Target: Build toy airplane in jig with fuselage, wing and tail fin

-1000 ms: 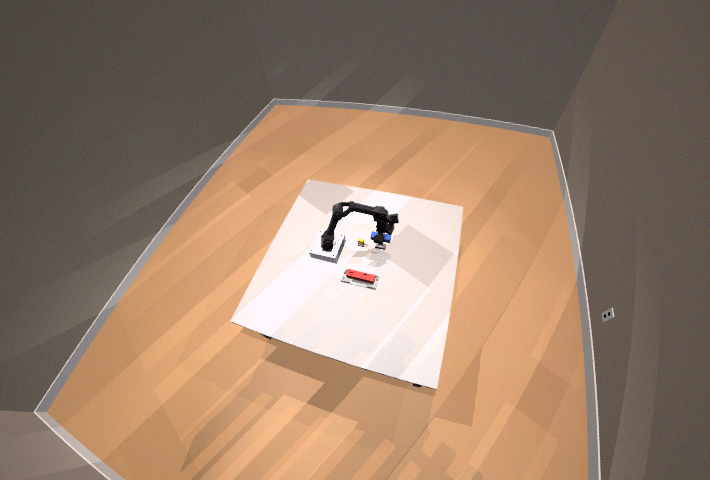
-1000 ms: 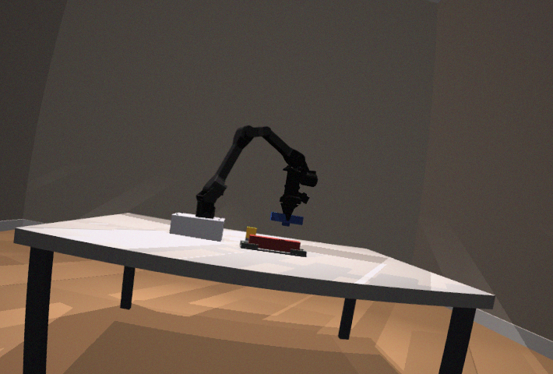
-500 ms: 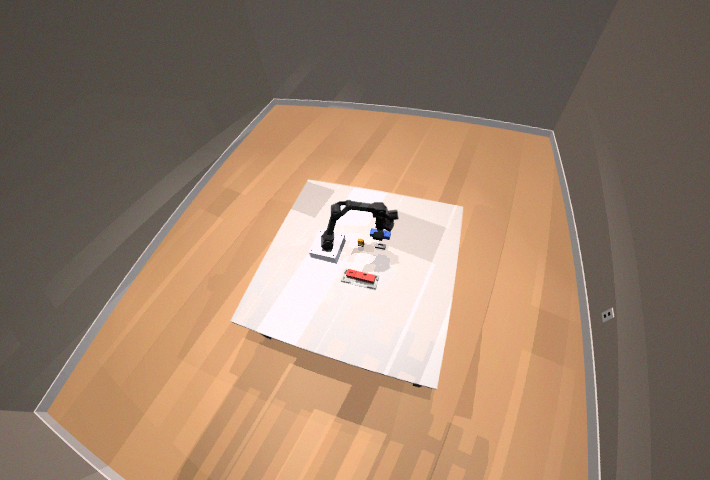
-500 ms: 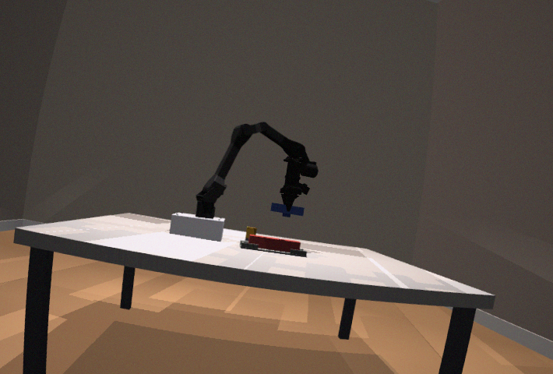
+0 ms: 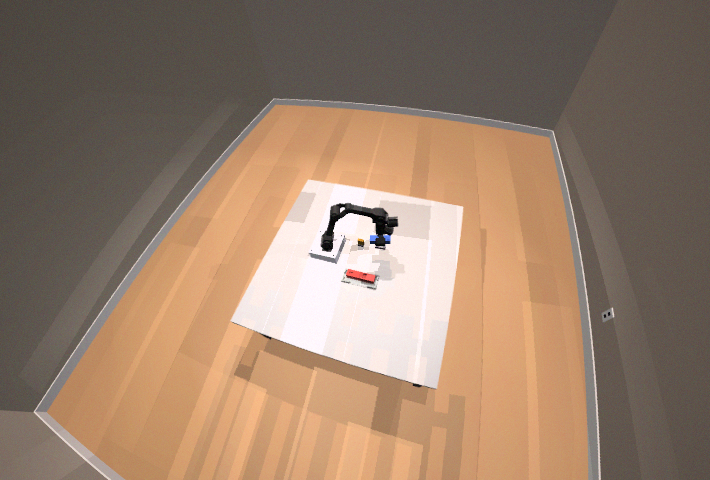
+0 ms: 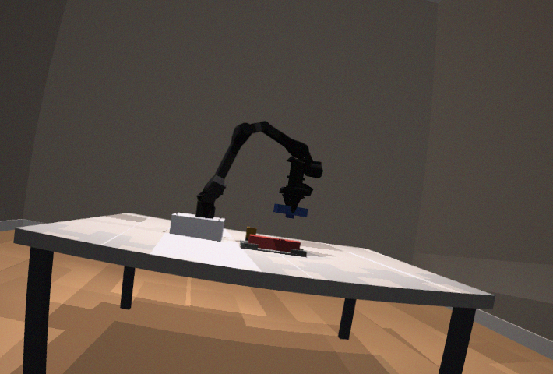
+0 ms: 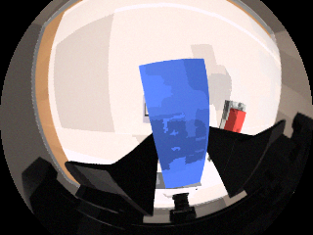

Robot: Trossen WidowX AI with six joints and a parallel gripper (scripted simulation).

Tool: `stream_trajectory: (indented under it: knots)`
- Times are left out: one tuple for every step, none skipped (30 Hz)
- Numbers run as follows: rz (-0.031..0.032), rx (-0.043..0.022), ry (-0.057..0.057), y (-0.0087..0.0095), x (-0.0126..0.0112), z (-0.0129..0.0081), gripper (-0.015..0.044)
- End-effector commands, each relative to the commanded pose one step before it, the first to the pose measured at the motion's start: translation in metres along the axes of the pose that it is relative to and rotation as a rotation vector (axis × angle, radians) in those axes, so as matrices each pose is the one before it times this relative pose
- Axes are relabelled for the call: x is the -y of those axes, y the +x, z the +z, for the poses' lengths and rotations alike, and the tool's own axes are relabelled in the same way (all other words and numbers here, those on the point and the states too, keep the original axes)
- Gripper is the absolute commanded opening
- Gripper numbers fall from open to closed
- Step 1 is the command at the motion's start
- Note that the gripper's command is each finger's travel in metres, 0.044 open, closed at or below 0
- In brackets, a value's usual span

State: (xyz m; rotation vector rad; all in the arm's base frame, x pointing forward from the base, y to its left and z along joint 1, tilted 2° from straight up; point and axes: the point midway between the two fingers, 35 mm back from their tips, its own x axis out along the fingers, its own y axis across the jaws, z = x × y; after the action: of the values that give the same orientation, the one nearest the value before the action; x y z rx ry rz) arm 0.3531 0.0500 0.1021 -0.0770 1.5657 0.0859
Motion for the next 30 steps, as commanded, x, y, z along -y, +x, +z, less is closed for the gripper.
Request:
stream_trajectory:
  knots:
    - [-0.00297, 0.00024, -0.0735, 0.00168, 0.01454, -0.00328, 0.0000]
    - [-0.00066, -0.00021, -0.0154, 0.00041, 0.00312, -0.00075, 0.0000]
    - [-0.00024, -0.00003, -0.0177, 0.00052, 0.00313, -0.00071, 0.0000]
    - [-0.00024, -0.00004, -0.0181, 0.00053, 0.00317, -0.00081, 0.0000]
    - [-0.00024, -0.00005, -0.0181, 0.00053, 0.00314, -0.00090, 0.0000]
    - [-0.00024, -0.00006, -0.0181, 0.00053, 0.00311, -0.00098, 0.0000]
    - [-0.00024, -0.00007, -0.0181, 0.00054, 0.00308, -0.00107, 0.0000]
    - [-0.00023, -0.00008, -0.0181, 0.00054, 0.00305, -0.00115, 0.0000]
    - [-0.00023, -0.00009, -0.0181, 0.00054, 0.00301, -0.00124, 0.0000]
    - [-0.00023, -0.00009, -0.0181, 0.00054, 0.00297, -0.00132, 0.0000]
    - [-0.00023, -0.00010, -0.0181, 0.00054, 0.00293, -0.00140, 0.0000]
    - [-0.00022, -0.00011, -0.0181, 0.00054, 0.00289, -0.00148, 0.0000]
    - [-0.00022, -0.00012, -0.0184, 0.00055, 0.00288, -0.00159, 0.0000]
    - [-0.00022, -0.00013, -0.0184, 0.00055, 0.00284, -0.00167, 0.0000]
    - [-0.00021, -0.00014, -0.0184, 0.00055, 0.00278, -0.00175, 0.0000]
    - [-0.00021, -0.00014, -0.0184, 0.00055, 0.00273, -0.00182, 0.0000]
    - [-0.00020, -0.00015, -0.0184, 0.00055, 0.00268, -0.00190, 0.0000]
    - [-0.00019, -0.00016, -0.0184, 0.00055, 0.00262, -0.00197, 0.0000]
    - [-0.00019, -0.00017, -0.0184, 0.00055, 0.00256, -0.00204, 0.0000]
    - [-0.00018, -0.00017, -0.0184, 0.00056, 0.00250, -0.00211, 0.0000]
    - [-0.00018, -0.00018, -0.0184, 0.00056, 0.00243, -0.00218, 0.0000]
    - [-0.00017, -0.00019, -0.0184, 0.00056, 0.00237, -0.00225, 0.0000]
    - [-0.00016, -0.00019, -0.0184, 0.00056, 0.00229, -0.00231, 0.0000]
    - [-0.00016, -0.00020, -0.0184, 0.00056, 0.00222, -0.00237, 0.0000]
    - [-0.00015, -0.00020, -0.0184, 0.00056, 0.00215, -0.00243, 0.0000]
    - [-0.00014, -0.00021, -0.0184, 0.00056, 0.00208, -0.00249, 0.0000]
    - [-0.00013, -0.00022, -0.0184, 0.00056, 0.00201, -0.00255, 0.0000]
    - [-0.00013, -0.00022, -0.0184, 0.00056, 0.00193, -0.00260, 0.0000]
    - [-0.00012, -0.00022, -0.0184, 0.00056, 0.00185, -0.00265, 0.0000]
    - [-0.00011, -0.00023, -0.0184, 0.00056, 0.00178, -0.00270, 0.0000]
